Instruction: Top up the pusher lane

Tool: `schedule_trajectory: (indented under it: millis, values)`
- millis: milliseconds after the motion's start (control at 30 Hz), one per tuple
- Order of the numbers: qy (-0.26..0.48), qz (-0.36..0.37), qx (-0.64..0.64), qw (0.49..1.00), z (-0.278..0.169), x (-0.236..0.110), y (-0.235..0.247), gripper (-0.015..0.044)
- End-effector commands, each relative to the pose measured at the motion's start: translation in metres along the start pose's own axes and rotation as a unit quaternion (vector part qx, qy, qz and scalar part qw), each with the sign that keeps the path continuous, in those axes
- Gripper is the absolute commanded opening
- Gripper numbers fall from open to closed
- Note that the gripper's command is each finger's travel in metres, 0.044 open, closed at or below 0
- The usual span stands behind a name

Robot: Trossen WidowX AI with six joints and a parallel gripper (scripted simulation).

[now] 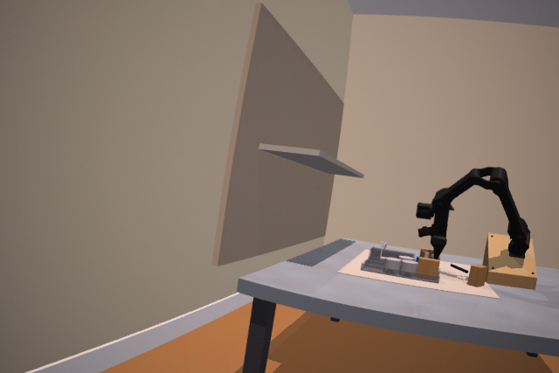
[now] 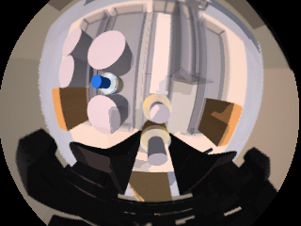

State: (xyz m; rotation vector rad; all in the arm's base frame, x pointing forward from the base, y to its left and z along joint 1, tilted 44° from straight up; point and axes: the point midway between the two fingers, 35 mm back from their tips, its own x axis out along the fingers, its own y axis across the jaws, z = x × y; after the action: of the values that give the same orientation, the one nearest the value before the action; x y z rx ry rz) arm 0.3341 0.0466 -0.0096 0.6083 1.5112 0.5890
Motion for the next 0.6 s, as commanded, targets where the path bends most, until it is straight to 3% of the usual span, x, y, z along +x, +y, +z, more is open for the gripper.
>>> schedule_trajectory:
  millis: [0,567]
  values:
    - [-0.012,0.002,-0.009,1.000,0.0106,-0.0046,0.0030,0.0000]
    - [-0.012,0.002,-0.009,1.000,0.0124,-0.0052,0.0032,0.0000]
